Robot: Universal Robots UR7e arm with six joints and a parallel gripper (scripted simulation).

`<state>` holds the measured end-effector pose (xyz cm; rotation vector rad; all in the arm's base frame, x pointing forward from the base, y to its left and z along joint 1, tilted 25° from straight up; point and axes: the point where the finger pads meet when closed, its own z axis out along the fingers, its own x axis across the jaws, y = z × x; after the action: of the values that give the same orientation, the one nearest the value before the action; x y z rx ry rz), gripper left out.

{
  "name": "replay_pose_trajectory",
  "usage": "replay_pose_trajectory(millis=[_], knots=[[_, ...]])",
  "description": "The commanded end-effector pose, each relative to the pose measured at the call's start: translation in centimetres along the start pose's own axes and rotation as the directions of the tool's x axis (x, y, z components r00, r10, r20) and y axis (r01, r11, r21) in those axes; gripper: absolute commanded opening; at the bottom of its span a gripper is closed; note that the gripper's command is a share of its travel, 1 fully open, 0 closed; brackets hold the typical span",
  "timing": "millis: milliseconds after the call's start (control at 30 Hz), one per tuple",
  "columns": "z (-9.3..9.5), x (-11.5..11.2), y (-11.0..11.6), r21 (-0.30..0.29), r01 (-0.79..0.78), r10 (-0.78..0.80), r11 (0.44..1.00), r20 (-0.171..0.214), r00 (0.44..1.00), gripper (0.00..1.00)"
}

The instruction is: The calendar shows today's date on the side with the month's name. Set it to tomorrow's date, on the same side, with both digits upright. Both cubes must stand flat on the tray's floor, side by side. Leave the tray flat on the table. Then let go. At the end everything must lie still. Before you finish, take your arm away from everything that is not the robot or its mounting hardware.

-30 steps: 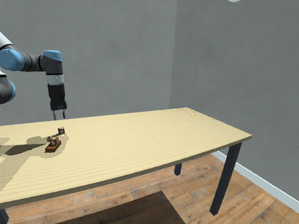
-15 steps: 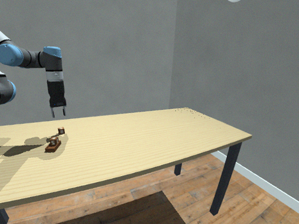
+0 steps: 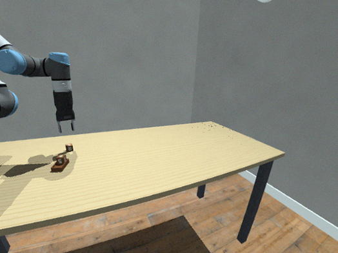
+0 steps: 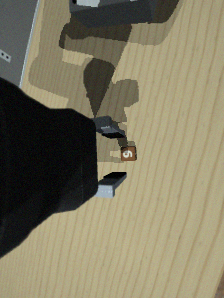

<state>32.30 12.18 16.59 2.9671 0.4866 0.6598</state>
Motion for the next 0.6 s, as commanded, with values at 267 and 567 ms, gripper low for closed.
replay_pose_trajectory(millis=[267, 567], knots=[[0.92, -0.10, 0.00, 0.000, -0.010, 0.010, 1.000, -0.001, 1.000, 1.00], [0.94, -0.10, 0.00, 0.000, -0.010, 0.010, 1.000, -0.001, 1.000, 0.87]])
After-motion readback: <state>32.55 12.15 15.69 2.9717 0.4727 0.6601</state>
